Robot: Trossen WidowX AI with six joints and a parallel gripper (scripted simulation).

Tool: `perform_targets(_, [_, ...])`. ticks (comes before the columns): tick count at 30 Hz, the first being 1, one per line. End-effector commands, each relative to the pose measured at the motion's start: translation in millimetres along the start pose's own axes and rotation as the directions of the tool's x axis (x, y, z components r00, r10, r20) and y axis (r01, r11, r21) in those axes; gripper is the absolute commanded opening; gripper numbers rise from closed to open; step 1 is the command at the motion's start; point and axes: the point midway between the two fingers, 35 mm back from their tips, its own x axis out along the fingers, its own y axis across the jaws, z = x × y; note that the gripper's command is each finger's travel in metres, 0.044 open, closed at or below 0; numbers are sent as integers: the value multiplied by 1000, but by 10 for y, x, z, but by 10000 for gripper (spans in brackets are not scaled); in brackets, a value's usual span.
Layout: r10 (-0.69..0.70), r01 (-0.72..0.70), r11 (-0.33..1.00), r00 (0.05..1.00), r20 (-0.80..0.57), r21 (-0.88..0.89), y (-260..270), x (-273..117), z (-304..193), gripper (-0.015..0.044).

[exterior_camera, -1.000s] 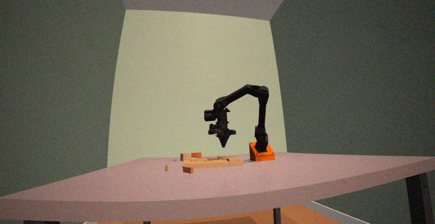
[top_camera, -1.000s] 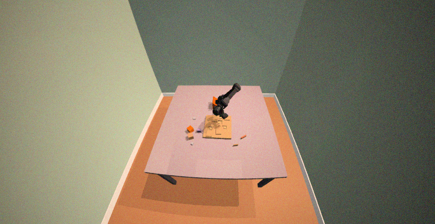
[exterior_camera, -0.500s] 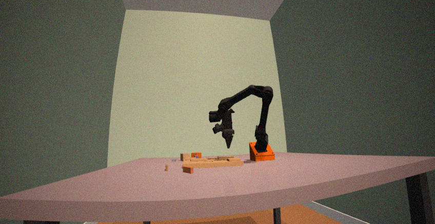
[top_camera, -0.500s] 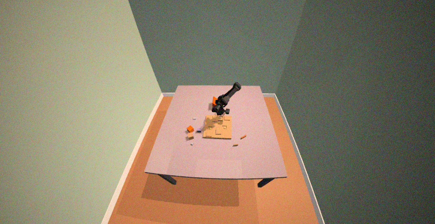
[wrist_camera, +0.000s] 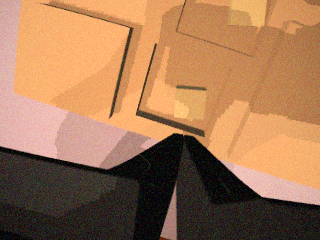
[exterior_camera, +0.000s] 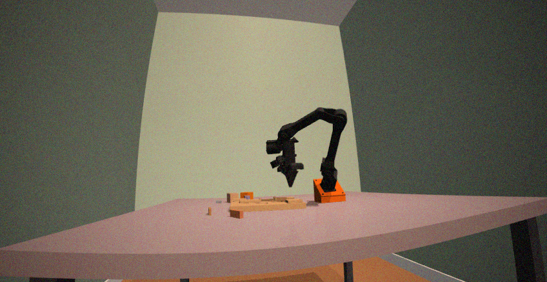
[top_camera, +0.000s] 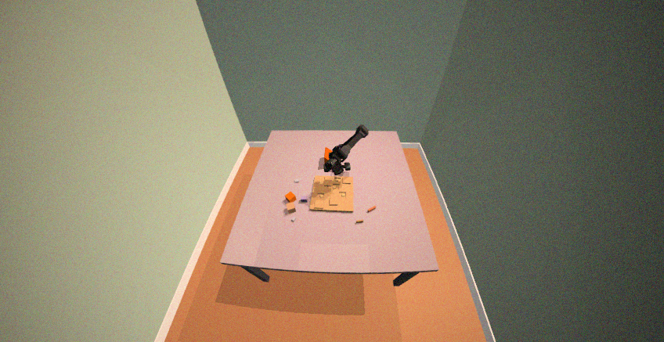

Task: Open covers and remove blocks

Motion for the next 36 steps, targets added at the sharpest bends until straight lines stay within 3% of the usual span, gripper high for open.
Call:
perform_targets(1, [-7, 6, 969, 1000, -1, 246, -12, -2, -5, 0])
perform_targets(4, [-7, 6, 855, 1000, 0, 518, -18, -3, -3, 0])
perform_targets(8, [-7, 4, 591, 1000, 0, 807, -25, -3, 0, 0])
perform_targets(14, [-7, 1, 109, 1000, -1, 994, -34, -3, 4, 0])
perform_targets(36, [-7, 1, 93, 1000, -1, 996, -35, 5, 5, 0])
